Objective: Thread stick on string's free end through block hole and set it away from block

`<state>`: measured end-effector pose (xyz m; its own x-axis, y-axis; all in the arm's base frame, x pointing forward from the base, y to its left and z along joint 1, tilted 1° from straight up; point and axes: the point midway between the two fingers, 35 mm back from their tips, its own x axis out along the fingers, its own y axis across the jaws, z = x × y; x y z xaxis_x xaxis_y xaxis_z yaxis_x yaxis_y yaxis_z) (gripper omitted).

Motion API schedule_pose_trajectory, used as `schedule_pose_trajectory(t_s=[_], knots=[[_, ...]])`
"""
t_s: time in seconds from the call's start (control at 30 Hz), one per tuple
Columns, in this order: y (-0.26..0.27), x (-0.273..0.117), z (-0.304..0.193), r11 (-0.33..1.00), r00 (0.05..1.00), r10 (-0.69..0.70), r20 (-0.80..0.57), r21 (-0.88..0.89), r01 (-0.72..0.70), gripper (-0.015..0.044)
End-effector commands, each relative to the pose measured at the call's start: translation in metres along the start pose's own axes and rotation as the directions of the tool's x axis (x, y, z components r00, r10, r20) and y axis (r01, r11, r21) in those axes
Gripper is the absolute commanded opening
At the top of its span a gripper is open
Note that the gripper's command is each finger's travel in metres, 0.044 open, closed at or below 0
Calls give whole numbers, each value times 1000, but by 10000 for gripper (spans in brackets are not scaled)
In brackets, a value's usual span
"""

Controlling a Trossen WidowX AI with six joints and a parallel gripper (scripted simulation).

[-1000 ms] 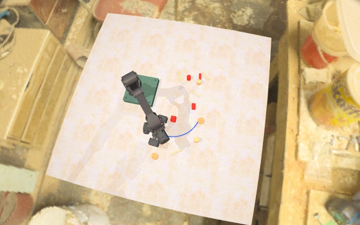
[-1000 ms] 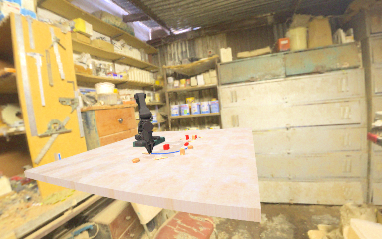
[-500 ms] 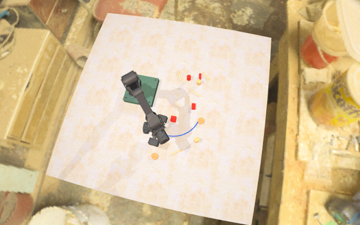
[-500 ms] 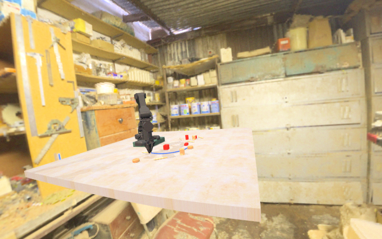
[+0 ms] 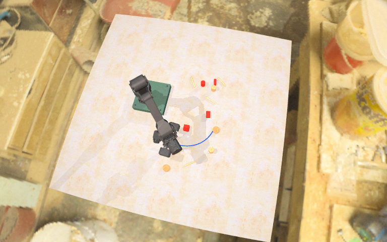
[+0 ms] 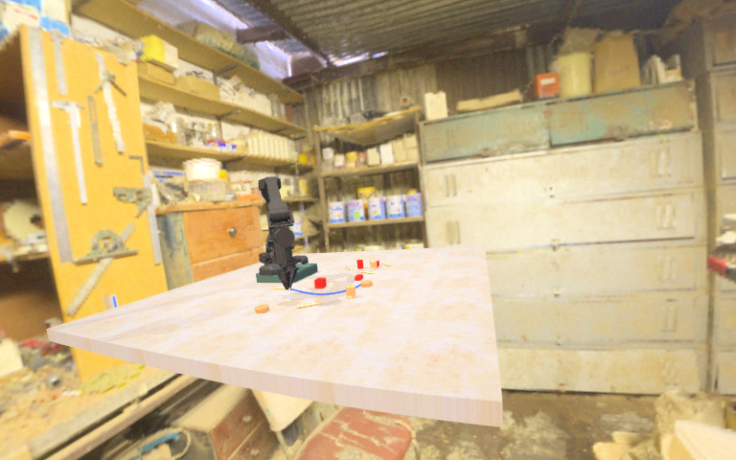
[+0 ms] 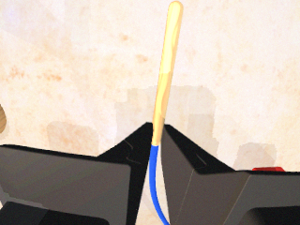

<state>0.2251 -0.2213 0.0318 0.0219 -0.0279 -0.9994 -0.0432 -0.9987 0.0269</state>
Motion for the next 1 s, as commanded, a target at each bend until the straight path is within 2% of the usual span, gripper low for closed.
schedule_pose_trajectory(t_s=[0.0,0.7,0.97], knots=[[2,-10,-2,1000,1000,10,-11,0,-10,0],[0,-37,0,1000,1000,9,-10,0,-9,0],[0,-33,1,1000,1000,2,-3,0,-2,0]])
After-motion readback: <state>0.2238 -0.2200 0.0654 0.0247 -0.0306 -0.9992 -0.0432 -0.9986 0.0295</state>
